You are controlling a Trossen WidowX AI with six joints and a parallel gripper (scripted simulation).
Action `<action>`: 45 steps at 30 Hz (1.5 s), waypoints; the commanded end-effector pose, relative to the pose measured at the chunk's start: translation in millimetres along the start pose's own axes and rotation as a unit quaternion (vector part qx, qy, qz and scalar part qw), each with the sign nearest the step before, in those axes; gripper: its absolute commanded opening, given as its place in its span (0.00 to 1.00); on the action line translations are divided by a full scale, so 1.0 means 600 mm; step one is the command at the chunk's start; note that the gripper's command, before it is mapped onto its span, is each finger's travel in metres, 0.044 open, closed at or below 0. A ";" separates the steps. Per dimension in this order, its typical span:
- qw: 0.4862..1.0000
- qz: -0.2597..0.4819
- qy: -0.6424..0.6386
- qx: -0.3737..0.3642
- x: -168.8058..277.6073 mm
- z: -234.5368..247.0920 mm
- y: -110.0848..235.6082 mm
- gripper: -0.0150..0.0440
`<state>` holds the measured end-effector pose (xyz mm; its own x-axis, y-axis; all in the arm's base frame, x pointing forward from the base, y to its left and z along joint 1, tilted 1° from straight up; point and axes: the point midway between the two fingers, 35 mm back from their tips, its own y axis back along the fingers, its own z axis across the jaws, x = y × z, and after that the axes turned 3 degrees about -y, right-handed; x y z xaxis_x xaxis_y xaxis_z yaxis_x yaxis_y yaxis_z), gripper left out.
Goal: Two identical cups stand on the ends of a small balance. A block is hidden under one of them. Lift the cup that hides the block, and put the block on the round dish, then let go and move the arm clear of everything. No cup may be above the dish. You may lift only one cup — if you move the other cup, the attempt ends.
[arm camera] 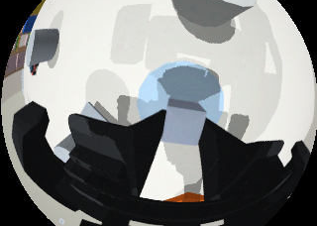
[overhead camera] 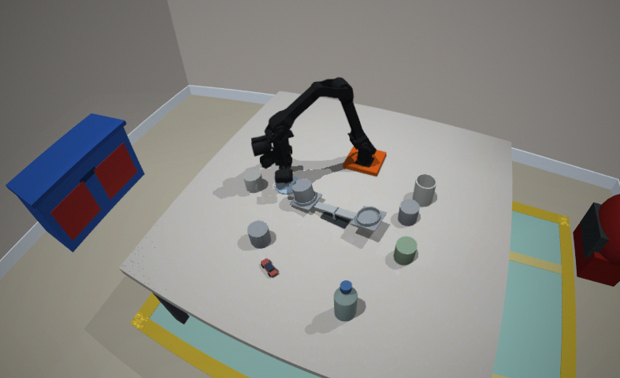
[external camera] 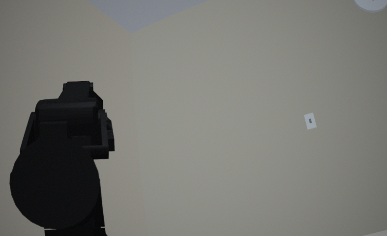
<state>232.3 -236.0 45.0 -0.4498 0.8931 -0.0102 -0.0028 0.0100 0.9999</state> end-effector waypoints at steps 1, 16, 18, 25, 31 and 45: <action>1.000 0.002 0.003 0.002 0.001 -0.001 -0.012 0.25; 1.000 0.001 0.000 0.000 0.001 0.000 -0.022 0.57; 1.000 0.001 0.000 0.000 0.001 0.000 -0.022 0.65; 1.000 0.001 0.000 0.000 0.001 0.000 -0.018 0.97; 1.000 0.002 0.003 0.002 0.001 -0.001 0.074 1.00; 1.000 -0.003 0.000 -0.001 0.004 -0.001 0.151 1.00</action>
<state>231.1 -234.5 134.1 -0.4505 0.8925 -0.0226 -0.0119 0.0192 0.9997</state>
